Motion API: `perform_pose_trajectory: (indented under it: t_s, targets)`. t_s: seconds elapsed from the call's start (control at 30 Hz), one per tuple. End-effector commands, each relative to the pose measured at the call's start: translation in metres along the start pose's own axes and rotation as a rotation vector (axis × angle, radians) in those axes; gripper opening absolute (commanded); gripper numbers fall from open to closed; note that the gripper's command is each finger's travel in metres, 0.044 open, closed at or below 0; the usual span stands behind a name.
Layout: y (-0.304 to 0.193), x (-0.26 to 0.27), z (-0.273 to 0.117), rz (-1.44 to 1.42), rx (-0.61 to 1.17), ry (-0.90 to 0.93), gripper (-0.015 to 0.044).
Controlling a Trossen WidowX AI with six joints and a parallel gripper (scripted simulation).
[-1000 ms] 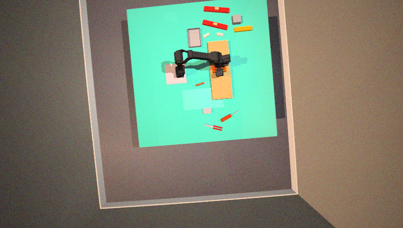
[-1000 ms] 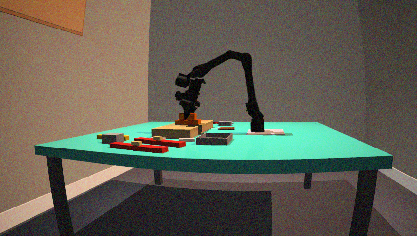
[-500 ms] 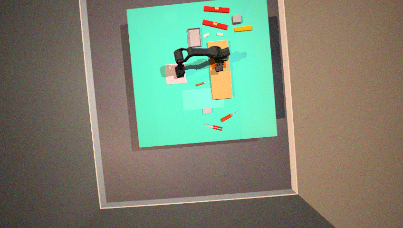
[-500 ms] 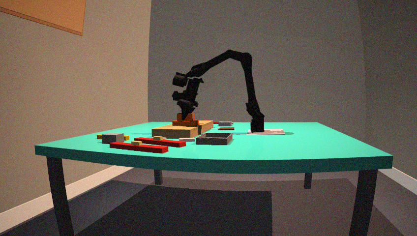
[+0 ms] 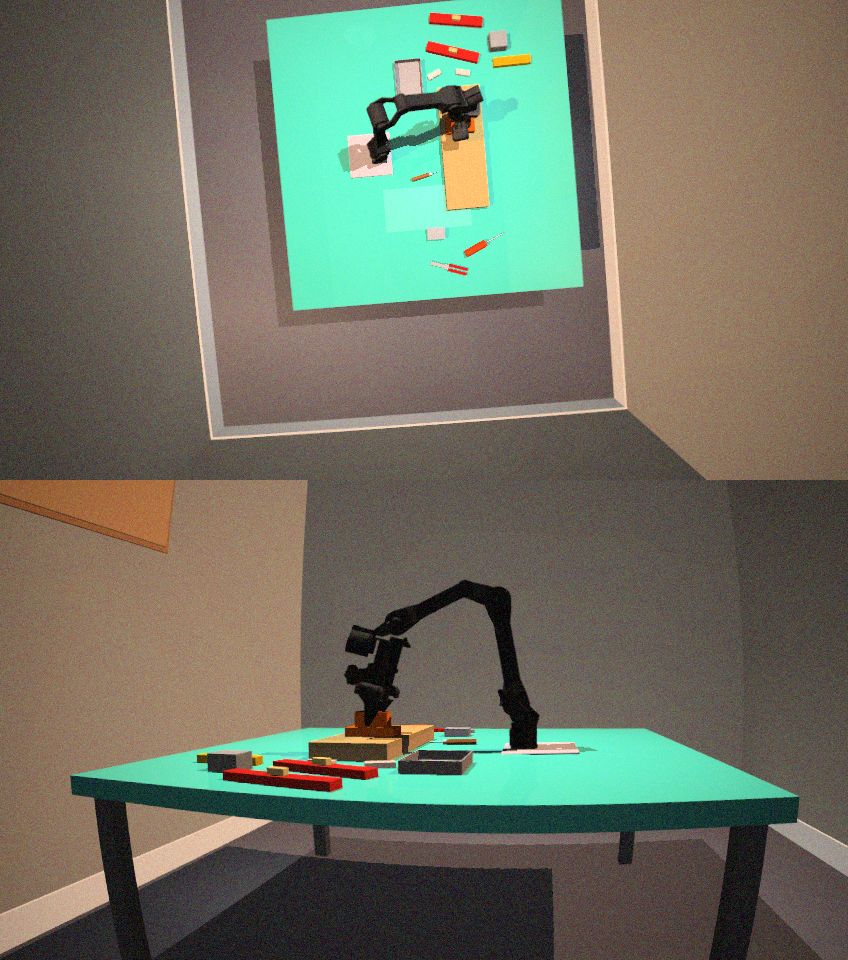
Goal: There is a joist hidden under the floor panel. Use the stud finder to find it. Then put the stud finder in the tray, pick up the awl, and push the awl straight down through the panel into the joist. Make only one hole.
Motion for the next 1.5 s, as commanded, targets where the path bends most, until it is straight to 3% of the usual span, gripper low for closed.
perform_pose_trajectory:
  t_s: [0.0, 1.17, 1.47]
  targets:
    - [-0.002, 0.013, 0.0, 0.001, 0.003, 0.001, 0.0]
    - [-0.009, 0.106, -0.001, 0.003, 0.004, 0.008, 0.0]
    - [-0.009, 0.103, -0.001, 0.0, 0.001, 0.009, 0.0]
Point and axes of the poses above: the point midway between the two fingers, 35 mm back from their tips, its own z axis out along the fingers, its own x axis across the jaws, y = z × x, the point moved 3 cm from there along -z, back along the fingers, and after that the axes turned 5 degrees about z, right-handed, at the moved point
